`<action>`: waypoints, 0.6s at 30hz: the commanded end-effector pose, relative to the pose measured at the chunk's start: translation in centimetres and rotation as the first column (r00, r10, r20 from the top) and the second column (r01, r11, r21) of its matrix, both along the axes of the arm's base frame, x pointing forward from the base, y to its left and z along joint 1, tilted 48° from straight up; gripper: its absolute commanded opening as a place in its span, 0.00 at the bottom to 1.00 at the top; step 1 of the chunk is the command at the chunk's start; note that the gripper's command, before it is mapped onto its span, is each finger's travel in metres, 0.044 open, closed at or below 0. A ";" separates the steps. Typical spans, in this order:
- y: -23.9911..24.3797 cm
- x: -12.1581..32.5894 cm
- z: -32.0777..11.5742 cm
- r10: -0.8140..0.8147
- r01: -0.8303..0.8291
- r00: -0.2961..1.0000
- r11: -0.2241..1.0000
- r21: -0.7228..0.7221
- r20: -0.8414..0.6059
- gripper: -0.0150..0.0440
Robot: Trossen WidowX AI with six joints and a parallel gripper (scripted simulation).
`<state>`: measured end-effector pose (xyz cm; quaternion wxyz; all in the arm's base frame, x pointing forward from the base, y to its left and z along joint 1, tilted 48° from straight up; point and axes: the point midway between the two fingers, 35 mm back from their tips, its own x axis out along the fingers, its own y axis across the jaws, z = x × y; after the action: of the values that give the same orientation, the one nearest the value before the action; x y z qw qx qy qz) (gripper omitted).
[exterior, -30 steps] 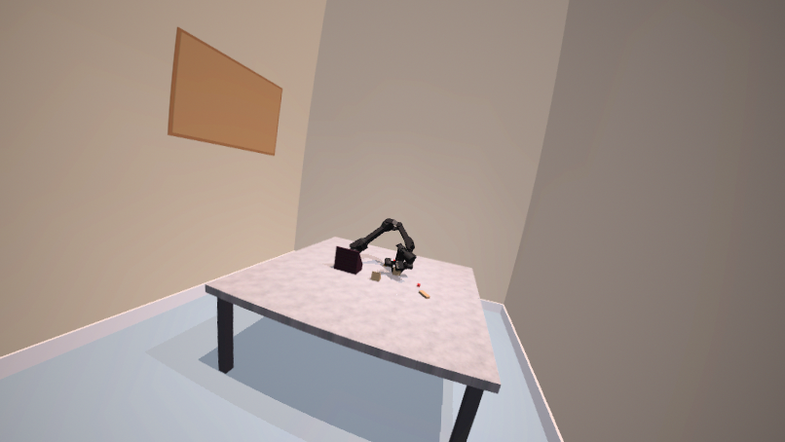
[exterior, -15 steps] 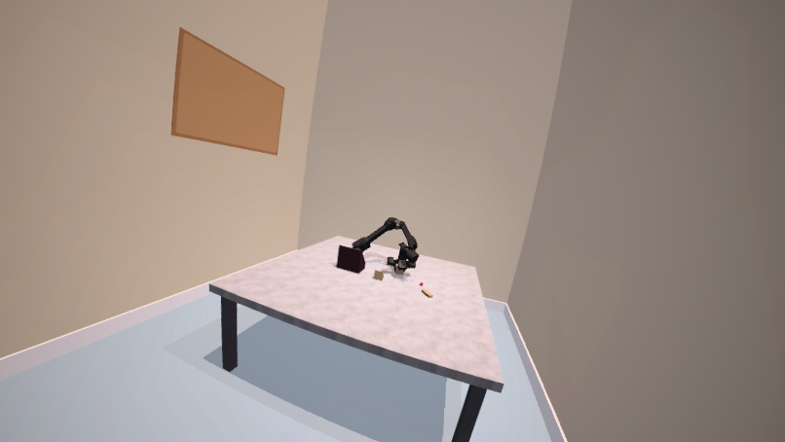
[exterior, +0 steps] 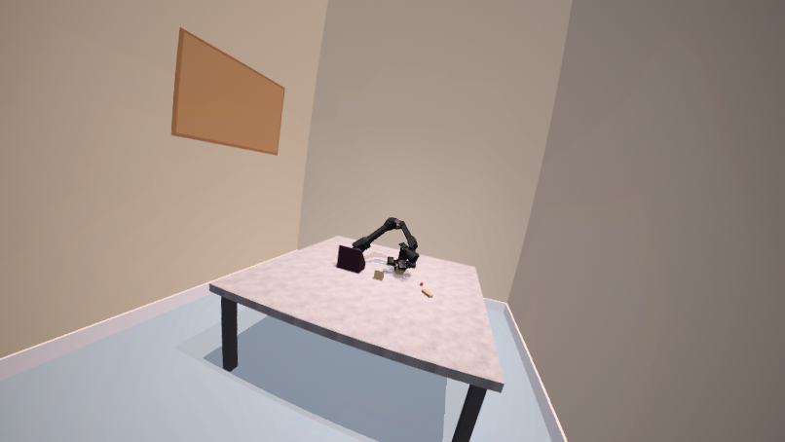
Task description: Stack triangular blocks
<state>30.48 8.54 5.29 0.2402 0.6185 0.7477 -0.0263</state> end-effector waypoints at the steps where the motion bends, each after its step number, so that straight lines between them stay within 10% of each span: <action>1: -0.2 0.0 0.0 -0.001 0.001 1.000 1.000 -0.002 0.005 0.25; 18: 0.0 -0.1 0.2 -0.006 0.006 1.000 1.000 -0.028 0.007 0.25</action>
<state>30.48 8.52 5.28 0.2435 0.6188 0.7464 -0.0271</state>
